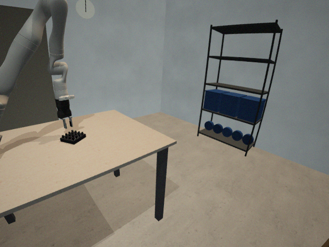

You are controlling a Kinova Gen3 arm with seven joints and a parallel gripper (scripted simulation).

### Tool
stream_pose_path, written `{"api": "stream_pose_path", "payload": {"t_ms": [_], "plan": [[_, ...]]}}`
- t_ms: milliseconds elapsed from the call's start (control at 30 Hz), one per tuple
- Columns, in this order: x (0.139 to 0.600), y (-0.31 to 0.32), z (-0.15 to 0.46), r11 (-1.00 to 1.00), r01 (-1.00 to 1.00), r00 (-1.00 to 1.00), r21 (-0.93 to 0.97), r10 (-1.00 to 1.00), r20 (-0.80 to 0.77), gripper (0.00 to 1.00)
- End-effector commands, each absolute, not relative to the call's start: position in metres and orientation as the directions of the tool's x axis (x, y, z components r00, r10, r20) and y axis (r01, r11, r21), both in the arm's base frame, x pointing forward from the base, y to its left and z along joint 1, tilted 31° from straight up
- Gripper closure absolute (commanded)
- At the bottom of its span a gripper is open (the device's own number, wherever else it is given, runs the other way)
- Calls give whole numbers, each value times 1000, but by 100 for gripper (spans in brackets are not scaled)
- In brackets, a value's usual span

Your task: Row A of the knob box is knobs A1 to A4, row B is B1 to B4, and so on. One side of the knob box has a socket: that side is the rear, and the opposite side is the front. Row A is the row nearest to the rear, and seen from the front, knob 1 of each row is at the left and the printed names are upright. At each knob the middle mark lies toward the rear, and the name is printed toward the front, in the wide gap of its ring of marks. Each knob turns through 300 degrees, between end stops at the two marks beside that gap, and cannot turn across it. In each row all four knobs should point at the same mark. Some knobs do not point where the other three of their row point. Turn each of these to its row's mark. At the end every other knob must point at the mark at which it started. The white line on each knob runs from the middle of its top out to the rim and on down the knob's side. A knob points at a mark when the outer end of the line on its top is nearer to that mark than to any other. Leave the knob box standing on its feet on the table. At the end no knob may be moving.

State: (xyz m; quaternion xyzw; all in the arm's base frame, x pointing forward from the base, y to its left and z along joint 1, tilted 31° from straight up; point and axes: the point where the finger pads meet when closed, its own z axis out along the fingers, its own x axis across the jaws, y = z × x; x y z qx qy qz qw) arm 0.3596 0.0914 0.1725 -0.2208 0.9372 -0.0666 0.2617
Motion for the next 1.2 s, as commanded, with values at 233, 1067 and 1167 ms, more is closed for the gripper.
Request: {"api": "stream_pose_path", "payload": {"t_ms": [233,1067,1167], "plan": [[359,92,174,894,-379,-765,-241,-449,-462,0],[343,92,201,894,-379,-765,-240,-449,-462,0],[342,92,203,894,-379,-765,-240,-449,-462,0]]}}
